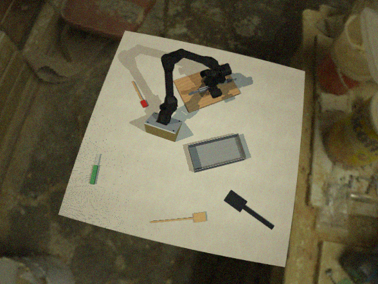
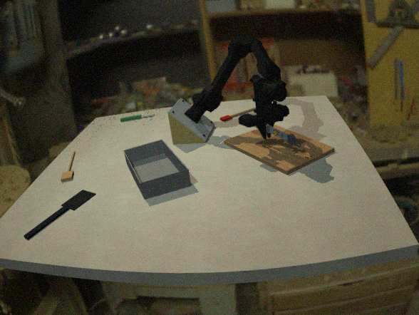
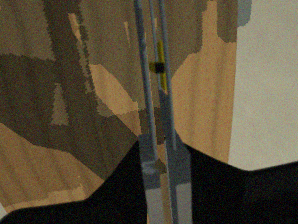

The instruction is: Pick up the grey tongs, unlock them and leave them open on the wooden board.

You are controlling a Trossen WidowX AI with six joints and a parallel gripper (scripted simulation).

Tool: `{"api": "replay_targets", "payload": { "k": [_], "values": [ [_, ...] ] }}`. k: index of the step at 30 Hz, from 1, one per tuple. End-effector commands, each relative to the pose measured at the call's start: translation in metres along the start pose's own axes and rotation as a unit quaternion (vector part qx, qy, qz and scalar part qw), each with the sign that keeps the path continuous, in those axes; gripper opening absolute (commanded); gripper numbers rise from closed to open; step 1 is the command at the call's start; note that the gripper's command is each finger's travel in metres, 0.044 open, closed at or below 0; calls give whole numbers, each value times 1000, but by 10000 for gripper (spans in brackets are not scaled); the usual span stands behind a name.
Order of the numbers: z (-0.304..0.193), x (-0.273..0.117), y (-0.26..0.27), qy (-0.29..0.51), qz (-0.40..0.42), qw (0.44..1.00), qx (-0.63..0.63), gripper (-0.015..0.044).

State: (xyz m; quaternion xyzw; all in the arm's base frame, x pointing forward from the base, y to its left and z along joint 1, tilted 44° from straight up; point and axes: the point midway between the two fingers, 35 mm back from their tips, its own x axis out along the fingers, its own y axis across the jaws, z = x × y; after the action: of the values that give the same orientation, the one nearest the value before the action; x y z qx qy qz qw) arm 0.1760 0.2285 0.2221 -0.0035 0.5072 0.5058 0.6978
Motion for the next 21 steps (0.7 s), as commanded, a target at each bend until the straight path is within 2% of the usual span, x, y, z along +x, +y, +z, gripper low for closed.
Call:
{"api": "replay_targets", "payload": {
  "k": [1,5,21],
  "values": [
    [-1,2,1,-2,-2,1000,0,-150],
    [-1,2,1,-2,-2,1000,0,-150],
    [-1,3,0,0,0,1000,1,270]
  ]
}}
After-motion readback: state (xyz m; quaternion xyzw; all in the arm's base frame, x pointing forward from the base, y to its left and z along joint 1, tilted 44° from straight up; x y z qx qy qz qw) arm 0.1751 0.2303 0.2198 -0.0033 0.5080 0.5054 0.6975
